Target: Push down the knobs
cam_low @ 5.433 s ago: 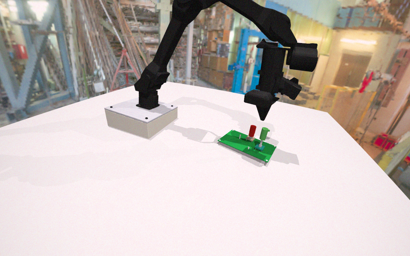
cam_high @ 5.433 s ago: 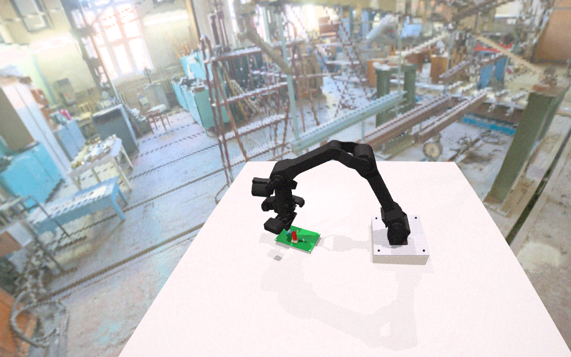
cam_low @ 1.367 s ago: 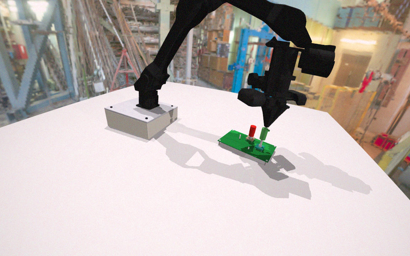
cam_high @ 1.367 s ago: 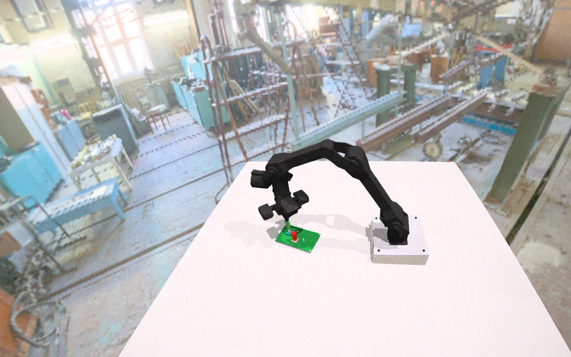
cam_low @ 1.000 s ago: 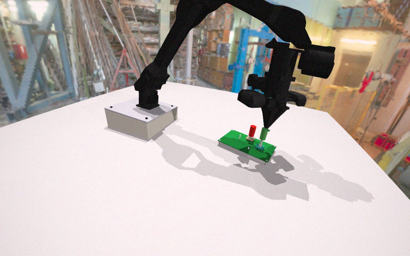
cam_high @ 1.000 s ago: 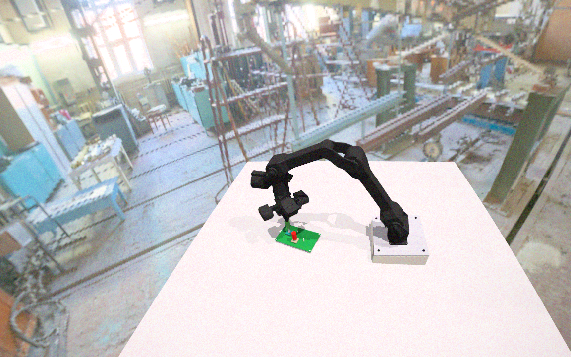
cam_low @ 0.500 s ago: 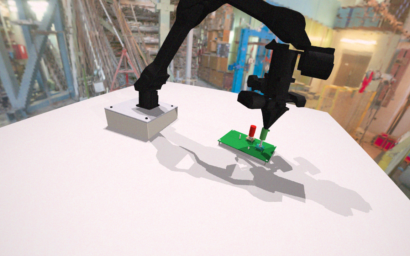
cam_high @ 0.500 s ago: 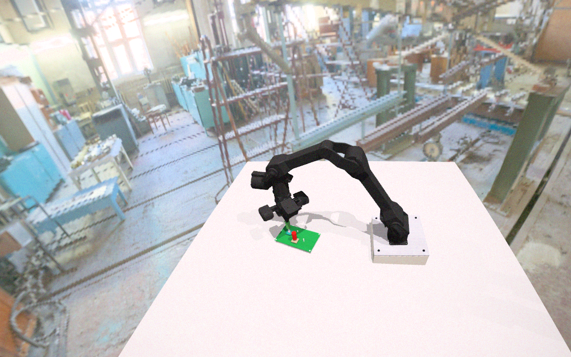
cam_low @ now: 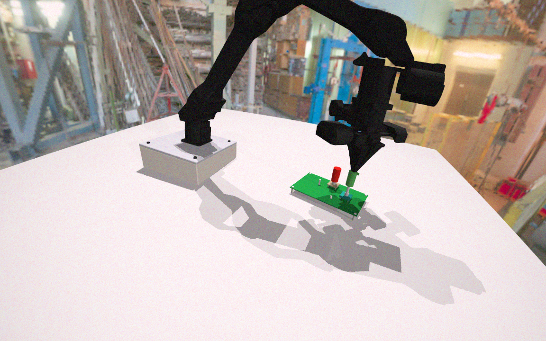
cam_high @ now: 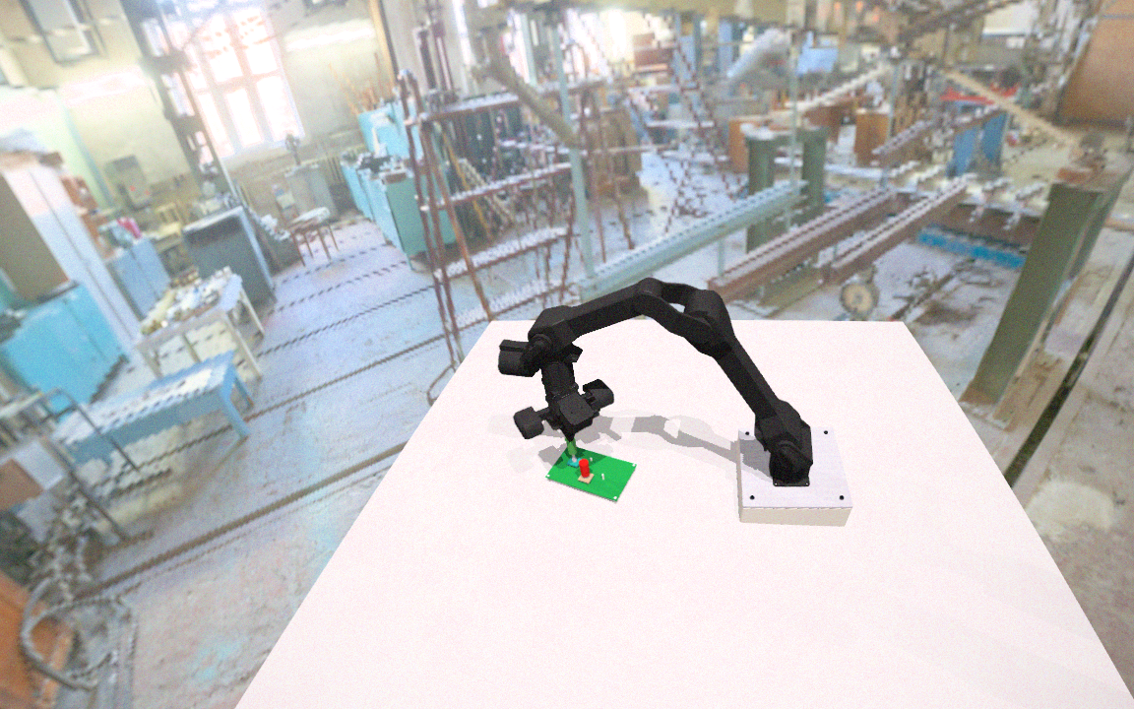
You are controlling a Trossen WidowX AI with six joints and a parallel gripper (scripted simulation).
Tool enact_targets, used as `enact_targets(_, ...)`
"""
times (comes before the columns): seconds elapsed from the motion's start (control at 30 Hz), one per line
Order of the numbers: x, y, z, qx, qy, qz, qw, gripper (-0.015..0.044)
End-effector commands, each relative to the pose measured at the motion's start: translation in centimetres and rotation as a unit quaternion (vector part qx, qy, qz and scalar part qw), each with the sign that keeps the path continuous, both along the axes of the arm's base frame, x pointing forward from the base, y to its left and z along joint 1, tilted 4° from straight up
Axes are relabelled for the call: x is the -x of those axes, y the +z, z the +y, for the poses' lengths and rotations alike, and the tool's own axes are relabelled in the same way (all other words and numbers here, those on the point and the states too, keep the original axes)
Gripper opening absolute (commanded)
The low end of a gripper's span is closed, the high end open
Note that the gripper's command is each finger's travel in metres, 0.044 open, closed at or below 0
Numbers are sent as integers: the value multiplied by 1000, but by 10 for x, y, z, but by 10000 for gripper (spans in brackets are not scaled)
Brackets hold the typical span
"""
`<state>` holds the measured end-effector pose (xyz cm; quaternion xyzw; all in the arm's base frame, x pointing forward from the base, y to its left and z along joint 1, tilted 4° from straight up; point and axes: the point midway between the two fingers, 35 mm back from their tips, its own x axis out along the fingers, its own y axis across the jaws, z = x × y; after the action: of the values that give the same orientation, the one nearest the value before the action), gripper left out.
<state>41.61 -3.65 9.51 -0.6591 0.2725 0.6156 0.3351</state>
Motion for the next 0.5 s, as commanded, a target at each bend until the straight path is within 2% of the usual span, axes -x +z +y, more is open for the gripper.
enact_targets(0.0, 0, -4, 0, 2, 0, 1, 1000, 0)
enact_targets(0.47, 0, -10, 0, 2, 0, 1, 1000, 0)
